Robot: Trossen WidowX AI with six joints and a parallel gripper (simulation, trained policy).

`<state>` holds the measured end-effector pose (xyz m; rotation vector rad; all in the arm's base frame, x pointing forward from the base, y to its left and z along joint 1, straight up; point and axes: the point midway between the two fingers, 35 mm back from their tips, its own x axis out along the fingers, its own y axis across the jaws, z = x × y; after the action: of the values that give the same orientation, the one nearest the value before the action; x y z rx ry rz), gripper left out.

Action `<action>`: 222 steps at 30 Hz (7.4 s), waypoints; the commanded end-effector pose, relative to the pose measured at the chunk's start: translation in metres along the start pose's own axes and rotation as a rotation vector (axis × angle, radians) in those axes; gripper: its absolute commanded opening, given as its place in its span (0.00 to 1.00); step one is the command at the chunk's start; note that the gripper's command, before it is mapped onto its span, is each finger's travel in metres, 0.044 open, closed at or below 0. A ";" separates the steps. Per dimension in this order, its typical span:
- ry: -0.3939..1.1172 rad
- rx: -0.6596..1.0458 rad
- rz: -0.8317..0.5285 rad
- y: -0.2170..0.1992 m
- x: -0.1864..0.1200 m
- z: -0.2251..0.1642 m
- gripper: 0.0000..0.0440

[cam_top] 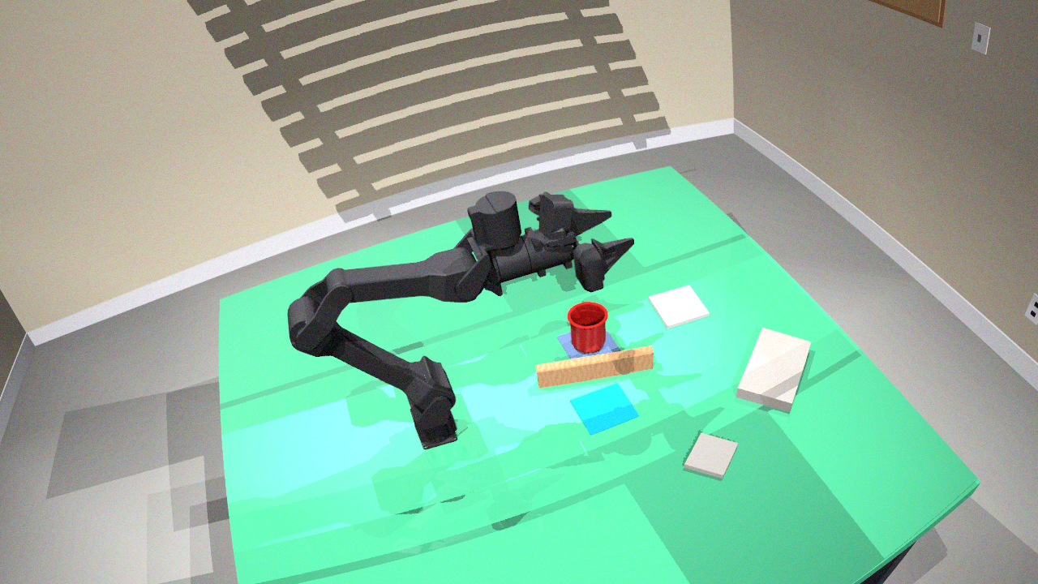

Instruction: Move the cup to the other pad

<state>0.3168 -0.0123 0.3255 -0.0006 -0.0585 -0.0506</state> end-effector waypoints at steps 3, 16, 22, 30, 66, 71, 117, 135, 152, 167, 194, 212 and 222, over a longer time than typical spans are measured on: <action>0.004 0.001 0.007 0.002 0.001 0.003 0.73; 0.090 0.052 0.029 0.010 0.010 0.005 0.15; 0.143 0.104 0.048 0.017 0.016 0.007 0.22; 0.221 0.180 0.065 0.027 0.024 0.008 0.25; 0.664 0.554 0.002 0.072 0.049 -0.008 0.31; 0.733 0.604 -0.028 0.079 0.050 -0.014 0.31; 1.336 0.689 -0.511 0.093 0.020 -0.107 0.30; 1.485 0.589 -0.688 0.087 0.002 -0.160 0.34; 1.551 0.517 -0.760 0.089 -0.012 -0.215 0.38; 1.601 0.416 -0.696 0.089 -0.022 -0.267 0.14; 1.509 0.559 -0.715 0.066 -0.022 -0.200 0.04; 1.369 0.711 -0.773 0.017 -0.005 -0.171 0.00; 1.308 0.761 -0.808 -0.013 -0.003 -0.173 0.00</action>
<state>0.3231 -0.0191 0.1526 0.8103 1.2557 -0.8157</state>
